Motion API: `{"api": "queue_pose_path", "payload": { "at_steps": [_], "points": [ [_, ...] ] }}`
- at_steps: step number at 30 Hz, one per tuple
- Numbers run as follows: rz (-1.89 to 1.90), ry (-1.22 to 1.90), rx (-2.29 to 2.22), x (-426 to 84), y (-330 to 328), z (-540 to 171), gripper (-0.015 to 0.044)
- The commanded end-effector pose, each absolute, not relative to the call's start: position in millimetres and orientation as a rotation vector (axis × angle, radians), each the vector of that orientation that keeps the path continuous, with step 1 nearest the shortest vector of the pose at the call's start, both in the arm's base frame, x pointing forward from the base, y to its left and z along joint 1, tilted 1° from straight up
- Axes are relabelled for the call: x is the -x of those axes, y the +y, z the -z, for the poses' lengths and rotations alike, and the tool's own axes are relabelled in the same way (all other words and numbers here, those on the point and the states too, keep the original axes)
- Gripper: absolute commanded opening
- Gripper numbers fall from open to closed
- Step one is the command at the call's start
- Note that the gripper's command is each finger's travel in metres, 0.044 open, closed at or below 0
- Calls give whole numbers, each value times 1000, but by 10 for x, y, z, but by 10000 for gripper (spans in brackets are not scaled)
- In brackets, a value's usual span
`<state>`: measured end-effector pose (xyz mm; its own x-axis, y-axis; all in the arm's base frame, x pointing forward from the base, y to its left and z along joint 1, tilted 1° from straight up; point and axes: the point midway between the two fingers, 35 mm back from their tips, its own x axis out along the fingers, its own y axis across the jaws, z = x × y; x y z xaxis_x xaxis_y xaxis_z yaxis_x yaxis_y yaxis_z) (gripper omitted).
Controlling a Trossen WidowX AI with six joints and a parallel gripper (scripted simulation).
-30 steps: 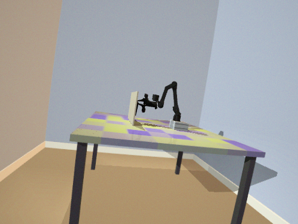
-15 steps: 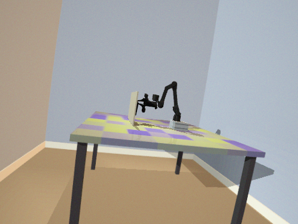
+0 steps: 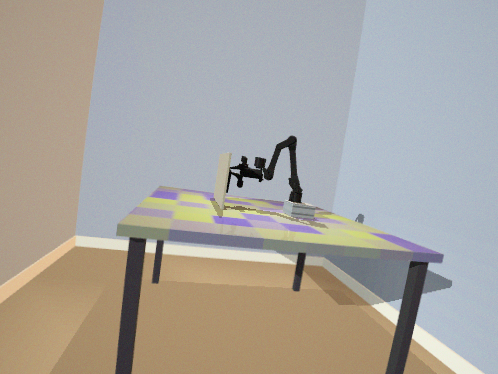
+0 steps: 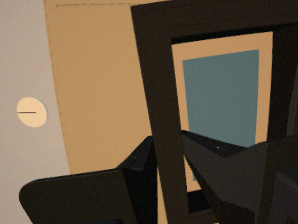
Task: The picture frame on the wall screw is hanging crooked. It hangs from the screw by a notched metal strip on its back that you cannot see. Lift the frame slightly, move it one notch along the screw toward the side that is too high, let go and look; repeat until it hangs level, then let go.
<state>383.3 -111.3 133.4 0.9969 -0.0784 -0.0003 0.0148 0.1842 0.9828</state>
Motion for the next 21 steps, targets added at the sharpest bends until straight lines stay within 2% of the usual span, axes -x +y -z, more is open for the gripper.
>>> {"api": "queue_pose_path", "payload": {
  "at_steps": [1,21],
  "points": [
    [62,-57,-1386,-3835,-1109,-1354,0],
    [62,-57,-1386,-3835,-1105,-1377,0]
  ]
}}
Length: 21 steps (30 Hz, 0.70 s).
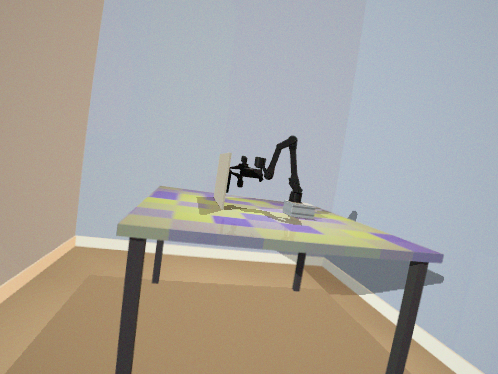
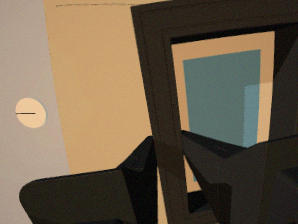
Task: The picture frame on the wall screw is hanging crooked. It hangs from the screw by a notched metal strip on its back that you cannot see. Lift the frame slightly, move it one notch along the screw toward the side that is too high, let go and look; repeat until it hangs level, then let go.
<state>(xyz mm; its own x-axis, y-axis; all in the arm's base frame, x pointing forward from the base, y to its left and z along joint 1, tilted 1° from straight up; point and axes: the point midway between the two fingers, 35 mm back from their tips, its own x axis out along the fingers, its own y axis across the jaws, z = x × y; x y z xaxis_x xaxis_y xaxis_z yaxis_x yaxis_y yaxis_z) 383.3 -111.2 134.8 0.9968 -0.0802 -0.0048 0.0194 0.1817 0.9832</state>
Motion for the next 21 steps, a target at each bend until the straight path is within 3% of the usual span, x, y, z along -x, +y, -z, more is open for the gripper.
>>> {"api": "queue_pose_path", "payload": {
  "at_steps": [1,21],
  "points": [
    [62,-57,-1386,-3835,-1105,-1379,0],
    [62,-57,-1386,-3836,-1101,-1403,0]
  ]
}}
